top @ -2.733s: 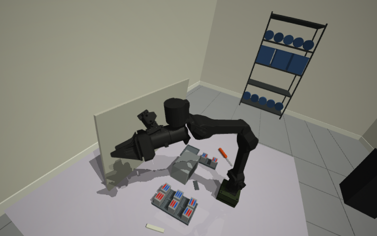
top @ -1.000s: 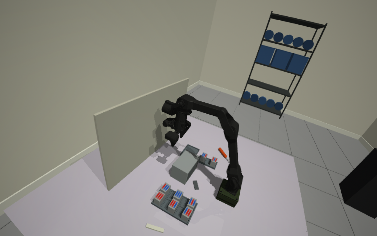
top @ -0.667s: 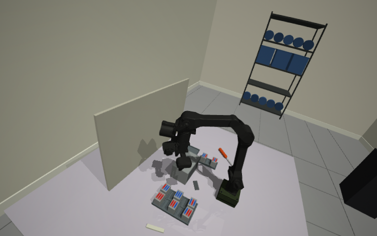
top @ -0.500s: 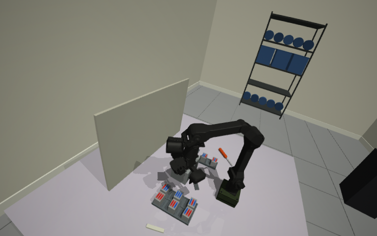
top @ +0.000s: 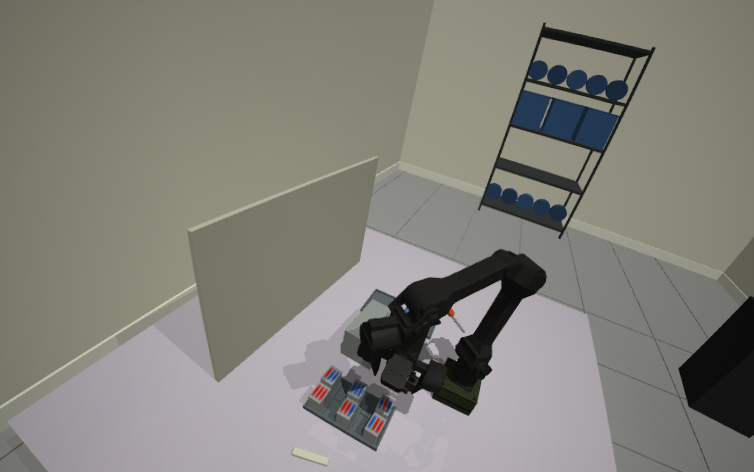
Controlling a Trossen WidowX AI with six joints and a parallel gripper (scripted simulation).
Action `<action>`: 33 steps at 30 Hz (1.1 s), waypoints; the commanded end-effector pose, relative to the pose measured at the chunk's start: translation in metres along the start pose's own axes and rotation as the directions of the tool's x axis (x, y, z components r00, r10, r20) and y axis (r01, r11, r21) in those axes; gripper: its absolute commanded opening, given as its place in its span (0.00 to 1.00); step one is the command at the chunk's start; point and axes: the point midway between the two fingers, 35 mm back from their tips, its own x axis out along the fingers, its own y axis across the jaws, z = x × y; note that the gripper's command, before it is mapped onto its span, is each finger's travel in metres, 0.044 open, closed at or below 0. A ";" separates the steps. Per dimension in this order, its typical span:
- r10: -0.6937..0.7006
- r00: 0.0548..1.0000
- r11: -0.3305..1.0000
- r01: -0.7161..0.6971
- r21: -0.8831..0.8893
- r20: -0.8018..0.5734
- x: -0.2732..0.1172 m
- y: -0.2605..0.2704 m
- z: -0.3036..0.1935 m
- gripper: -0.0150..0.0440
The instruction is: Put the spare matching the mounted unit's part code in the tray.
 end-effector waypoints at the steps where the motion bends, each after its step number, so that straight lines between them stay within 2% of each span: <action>1: 0.004 1.000 1.000 -0.005 -0.019 -0.003 0.009 0.003 0.001 0.91; 4: 0.004 1.000 1.000 -0.004 -0.019 -0.003 0.034 0.001 0.005 0.78; 5: 0.004 1.000 1.000 -0.004 -0.019 -0.003 0.040 0.001 0.006 0.76; 18: 0.004 1.000 1.000 -0.004 -0.019 -0.002 0.044 0.001 0.007 0.76; 33: 0.004 1.000 1.000 -0.004 -0.019 -0.002 0.068 -0.002 0.008 0.76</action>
